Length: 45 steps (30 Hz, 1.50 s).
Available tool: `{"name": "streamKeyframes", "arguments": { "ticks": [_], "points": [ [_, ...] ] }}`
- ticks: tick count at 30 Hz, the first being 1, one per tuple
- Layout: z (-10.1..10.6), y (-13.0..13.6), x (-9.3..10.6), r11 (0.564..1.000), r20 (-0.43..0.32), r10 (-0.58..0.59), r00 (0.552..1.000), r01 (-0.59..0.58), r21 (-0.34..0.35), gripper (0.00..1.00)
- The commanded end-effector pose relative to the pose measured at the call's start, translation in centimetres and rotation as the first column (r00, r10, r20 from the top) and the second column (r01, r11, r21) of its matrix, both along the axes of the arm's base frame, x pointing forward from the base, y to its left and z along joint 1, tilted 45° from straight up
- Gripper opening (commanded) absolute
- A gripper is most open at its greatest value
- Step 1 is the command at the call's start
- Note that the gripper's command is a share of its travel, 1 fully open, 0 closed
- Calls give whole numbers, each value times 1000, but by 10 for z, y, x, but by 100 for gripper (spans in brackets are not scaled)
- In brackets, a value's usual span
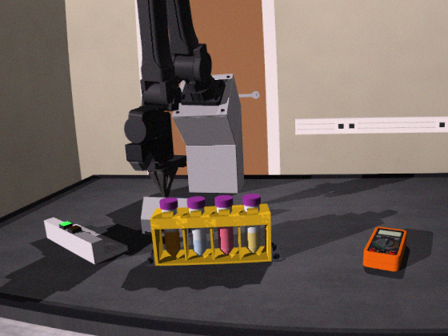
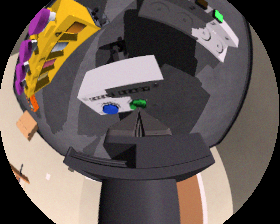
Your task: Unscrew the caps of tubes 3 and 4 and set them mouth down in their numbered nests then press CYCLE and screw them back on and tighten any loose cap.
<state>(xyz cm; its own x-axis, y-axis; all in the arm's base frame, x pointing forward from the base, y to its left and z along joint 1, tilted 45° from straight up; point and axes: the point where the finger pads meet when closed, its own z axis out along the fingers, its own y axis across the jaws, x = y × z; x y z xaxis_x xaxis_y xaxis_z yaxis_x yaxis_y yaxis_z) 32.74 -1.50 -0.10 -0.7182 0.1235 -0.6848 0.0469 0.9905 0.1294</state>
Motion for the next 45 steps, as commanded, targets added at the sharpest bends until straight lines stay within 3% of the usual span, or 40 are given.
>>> {"name": "streamKeyframes", "arguments": {
  "ticks": [1, 22, 24, 45],
  "points": [
    [5, 4, 10, 1000, 28, 5, 1000, -5, 5, 0],
    [3, 1, 3, 1000, 17, 2, 1000, -2, 0, 0],
    [4, 4, 10, 1000, 26, 4, 1000, -4, 5, 0],
    [4, 4, 11, 1000, 26, 5, 1000, -5, 6, 0]
  ]
}}
